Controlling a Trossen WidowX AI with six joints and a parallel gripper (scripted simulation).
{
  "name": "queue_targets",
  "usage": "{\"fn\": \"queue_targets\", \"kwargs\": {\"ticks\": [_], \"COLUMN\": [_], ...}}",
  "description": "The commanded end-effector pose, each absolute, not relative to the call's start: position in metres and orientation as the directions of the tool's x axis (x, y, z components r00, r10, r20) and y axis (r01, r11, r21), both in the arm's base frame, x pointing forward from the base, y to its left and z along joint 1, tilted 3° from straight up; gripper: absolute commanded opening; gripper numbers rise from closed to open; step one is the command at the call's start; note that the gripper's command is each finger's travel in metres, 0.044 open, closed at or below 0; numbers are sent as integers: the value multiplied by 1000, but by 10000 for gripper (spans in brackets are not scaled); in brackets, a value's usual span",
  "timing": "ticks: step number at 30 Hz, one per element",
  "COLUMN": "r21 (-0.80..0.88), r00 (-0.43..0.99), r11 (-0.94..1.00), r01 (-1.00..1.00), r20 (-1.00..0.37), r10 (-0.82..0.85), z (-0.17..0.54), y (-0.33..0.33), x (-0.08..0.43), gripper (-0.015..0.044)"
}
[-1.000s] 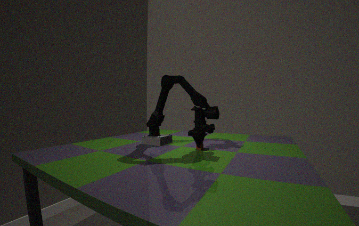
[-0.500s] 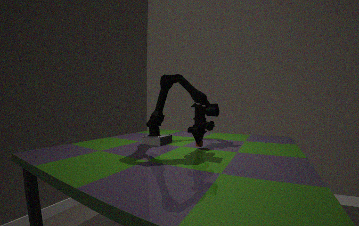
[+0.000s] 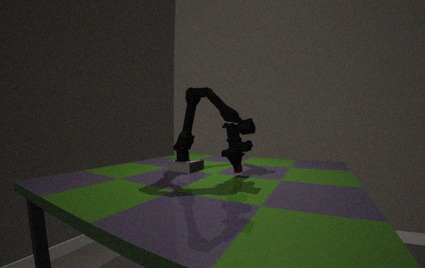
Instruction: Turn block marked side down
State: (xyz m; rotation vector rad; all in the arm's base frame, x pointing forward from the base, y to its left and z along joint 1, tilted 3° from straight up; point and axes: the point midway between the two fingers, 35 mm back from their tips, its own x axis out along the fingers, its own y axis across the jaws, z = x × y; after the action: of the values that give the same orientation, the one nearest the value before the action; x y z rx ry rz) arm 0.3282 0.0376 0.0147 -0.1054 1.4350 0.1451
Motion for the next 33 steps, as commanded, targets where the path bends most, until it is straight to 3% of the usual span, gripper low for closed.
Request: {"fn": "queue_targets", "kwargs": {"ticks": [1,19,33], "r21": [19,18,19], "r00": [183,454,572], "r11": [987,986,987], "r01": [-160,-163,-161], "r20": [-982,-887,-813], "r10": [48,91,109], "z": [14,12,-7], "y": [38,37,38], "x": [328,322,331], "gripper": [0,0,0]}}
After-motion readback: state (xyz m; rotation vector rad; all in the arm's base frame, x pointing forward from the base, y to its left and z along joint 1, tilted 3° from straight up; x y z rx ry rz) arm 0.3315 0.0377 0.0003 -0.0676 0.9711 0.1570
